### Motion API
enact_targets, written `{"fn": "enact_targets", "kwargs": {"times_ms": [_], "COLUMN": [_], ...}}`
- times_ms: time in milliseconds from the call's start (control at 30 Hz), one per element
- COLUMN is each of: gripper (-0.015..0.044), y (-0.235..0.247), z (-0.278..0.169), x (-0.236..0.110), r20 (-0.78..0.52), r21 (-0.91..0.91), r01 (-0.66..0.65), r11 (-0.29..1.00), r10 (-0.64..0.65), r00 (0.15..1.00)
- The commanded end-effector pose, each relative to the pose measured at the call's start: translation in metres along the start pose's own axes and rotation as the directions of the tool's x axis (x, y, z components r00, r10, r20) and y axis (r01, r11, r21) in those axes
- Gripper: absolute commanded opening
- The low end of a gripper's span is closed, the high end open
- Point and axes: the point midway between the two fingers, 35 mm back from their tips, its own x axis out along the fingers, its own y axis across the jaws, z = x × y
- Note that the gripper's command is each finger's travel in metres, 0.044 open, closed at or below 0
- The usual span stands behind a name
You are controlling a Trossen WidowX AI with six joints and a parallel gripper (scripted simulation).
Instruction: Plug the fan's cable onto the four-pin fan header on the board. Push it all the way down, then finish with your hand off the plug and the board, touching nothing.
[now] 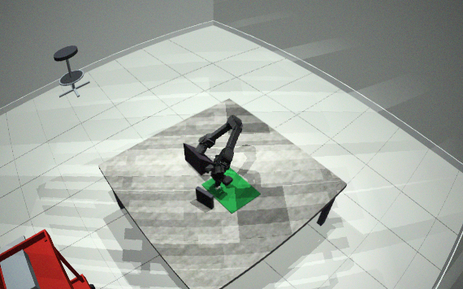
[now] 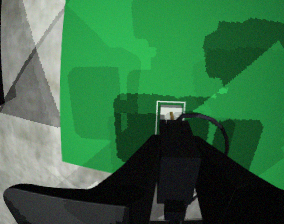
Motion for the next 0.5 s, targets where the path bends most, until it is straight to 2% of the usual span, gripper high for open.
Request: {"fn": "enact_targets", "kwargs": {"times_ms": [0,467], "gripper": [0.0000,0.0000], "y": [-0.0006,-0.0007], "z": [0.0001,-0.0001], "x": [0.0006,0.0039], "r20": [0.001,0.001], "r21": [0.003,0.003], "r01": [0.004,0.004], "r11": [1.000,1.000], "r10": [-0.004,-0.004], "r00": [1.000,1.000]}}
